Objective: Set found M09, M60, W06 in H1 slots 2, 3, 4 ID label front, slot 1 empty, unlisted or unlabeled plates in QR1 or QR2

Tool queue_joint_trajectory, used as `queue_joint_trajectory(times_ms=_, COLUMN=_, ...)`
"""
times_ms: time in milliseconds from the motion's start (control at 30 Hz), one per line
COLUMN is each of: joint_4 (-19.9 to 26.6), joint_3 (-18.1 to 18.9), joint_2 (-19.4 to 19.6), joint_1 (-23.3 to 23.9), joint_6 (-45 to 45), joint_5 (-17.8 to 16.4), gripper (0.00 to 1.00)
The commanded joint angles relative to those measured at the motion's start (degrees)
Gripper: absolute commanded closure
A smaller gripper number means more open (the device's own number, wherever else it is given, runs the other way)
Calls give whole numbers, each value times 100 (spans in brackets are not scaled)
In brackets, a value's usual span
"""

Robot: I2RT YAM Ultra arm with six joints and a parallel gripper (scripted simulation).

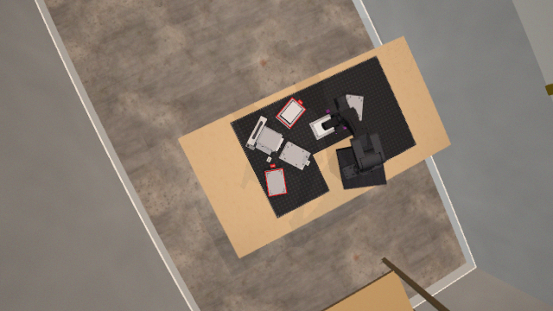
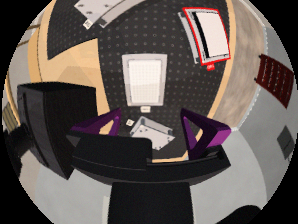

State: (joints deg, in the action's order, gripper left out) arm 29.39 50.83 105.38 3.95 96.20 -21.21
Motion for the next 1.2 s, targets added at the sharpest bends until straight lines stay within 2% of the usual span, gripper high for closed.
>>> queue_joint_trajectory(times_ms=0, joint_4=305, joint_3=25, joint_2=-45, joint_1=43, joint_6=60, joint_5=-41, gripper=0)
queue_joint_trajectory(times_ms=500, joint_4=1298, joint_3=384, joint_2=-568, joint_1=329, joint_6=366, joint_5=-58, gripper=0)
queue_joint_trajectory(times_ms=567, joint_4=1298, joint_3=384, joint_2=-568, joint_1=329, joint_6=366, joint_5=-58, gripper=0)
queue_joint_trajectory(times_ms=1067, joint_4=2306, joint_3=892, joint_2=-949, joint_1=630, joint_6=690, joint_5=-66, gripper=0)
queue_joint_trajectory(times_ms=1167, joint_4=2396, joint_3=950, joint_2=-965, joint_1=662, joint_6=727, joint_5=-62, gripper=0)
